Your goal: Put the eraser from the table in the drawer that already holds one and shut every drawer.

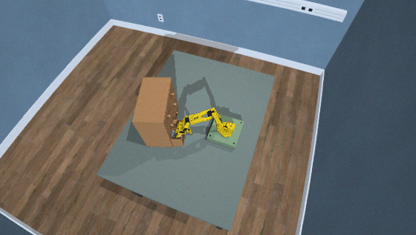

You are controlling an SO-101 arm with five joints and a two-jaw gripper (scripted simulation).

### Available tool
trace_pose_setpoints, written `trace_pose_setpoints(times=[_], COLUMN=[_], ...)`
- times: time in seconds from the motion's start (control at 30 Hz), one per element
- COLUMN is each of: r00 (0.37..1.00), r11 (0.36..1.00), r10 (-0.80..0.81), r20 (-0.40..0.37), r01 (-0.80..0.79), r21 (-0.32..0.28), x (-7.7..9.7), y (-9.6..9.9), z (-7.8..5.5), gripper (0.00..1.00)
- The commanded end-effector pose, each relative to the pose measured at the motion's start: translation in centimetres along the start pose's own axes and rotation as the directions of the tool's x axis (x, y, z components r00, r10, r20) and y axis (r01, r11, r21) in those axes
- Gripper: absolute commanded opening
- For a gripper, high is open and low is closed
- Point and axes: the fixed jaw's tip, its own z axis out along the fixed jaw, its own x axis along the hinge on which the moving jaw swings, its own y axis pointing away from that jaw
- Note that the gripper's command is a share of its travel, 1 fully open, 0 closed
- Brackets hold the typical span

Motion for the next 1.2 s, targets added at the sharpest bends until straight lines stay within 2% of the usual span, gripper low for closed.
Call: trace_pose_setpoints(times=[0.0, 1.1, 1.17], r00=[1.0, 1.0, 1.0], r11=[1.0, 1.0, 1.0], r10=[0.0, 0.0, 0.004], r20=[0.017, 0.017, 0.017], r01=[0.0, 0.0, -0.004], r21=[0.001, 0.001, 0.001], x=[-0.47, -0.47, -0.17], y=[-0.03, -0.03, -0.03], z=[0.36, 0.36, -0.04], gripper=[0.15, 0.31, 0.31])
